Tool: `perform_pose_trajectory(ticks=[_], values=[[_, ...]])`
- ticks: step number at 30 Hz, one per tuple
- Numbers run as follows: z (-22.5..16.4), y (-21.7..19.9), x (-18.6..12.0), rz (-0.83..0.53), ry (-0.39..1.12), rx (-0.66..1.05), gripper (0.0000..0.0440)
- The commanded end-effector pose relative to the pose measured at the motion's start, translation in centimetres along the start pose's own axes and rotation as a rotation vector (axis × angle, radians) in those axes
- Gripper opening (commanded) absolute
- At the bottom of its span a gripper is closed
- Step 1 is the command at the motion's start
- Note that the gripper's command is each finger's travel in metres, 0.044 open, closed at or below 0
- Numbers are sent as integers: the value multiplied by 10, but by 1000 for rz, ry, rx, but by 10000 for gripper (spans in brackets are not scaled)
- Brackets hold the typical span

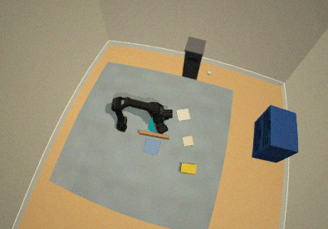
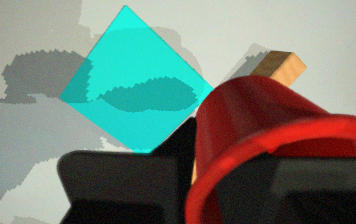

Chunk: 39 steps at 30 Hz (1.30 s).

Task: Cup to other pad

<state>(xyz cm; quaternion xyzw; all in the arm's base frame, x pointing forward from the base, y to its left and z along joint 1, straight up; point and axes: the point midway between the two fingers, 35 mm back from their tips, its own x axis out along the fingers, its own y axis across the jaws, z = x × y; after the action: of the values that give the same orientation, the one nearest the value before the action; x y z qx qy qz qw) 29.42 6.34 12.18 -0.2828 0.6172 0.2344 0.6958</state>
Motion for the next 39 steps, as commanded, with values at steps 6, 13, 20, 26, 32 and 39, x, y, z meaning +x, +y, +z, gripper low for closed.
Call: perform_pose_trajectory(ticks=[6, 13, 20, 26, 32, 39], values=[[15, 27, 8, 2, -31, -31, 0], [19, 47, 19, 5, -40, -46, 0], [16, 62, 33, 4, -36, -44, 0], [9, 71, 48, 1, -26, -34, 3], [6, 73, 58, -7, -33, -22, 27], [7, 71, 58, -10, -70, -1, 80]])
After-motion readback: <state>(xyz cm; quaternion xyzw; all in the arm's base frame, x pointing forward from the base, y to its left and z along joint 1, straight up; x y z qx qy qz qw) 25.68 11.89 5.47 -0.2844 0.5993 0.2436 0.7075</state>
